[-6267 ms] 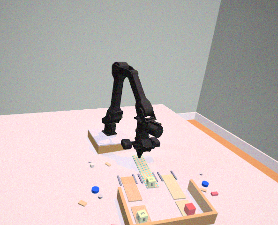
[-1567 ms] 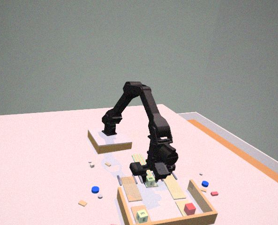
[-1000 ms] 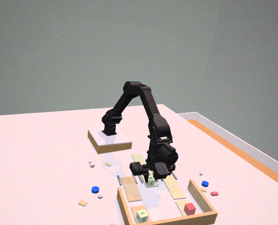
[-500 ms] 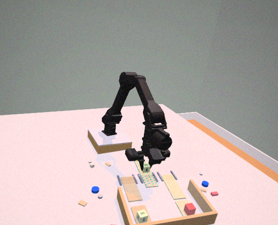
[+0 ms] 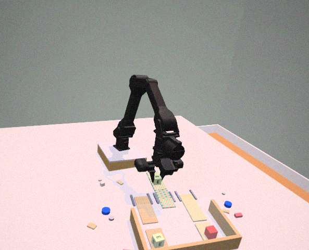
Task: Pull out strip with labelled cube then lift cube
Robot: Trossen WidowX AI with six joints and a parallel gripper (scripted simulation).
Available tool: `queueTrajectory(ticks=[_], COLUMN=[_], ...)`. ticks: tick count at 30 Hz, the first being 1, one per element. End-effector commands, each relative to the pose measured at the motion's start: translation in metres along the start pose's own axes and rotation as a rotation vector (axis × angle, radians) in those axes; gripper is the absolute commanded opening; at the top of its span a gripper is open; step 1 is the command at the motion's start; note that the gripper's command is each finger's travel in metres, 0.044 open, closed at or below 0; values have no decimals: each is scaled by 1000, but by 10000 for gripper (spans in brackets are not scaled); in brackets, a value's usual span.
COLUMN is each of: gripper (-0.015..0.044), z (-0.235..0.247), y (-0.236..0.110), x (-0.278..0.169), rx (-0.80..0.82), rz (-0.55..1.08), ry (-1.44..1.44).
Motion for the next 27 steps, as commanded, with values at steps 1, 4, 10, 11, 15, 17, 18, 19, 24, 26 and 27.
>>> queueTrajectory(ticks=[1,4,10,11,15,17,18,19,24,26,27], gripper=[0,0,0,0,0,0,0,0,0,0,0], z=[-4,-6,-6,-6,-6,-6,-6,-6,-6,-6,-6], y=[1,2,-13,-19,-34,-34,-34,-34,-34,-34,-34], x=[-17,-25,-25,-25,-25,-25,-25,-25,-25,-25,-25], rx=[-1,-1,-1,-1,-1,-1,-1,-1,-1,-1,-1], rz=[4,5,5,5,5,5,5,5,5,5,5], ry=[-3,-3,-3,-3,-3,-3,-3,-3,-3,-3,-3])
Point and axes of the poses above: the point midway between the two fingers, 35 mm back from their tips, its own y axis out along the fingers, its own z axis across the jaws, x = y × z, the point moved 8 cm from there along -y, back along the fingers, and after that the axes turned 1 degree about y, right-handed, at the moved point
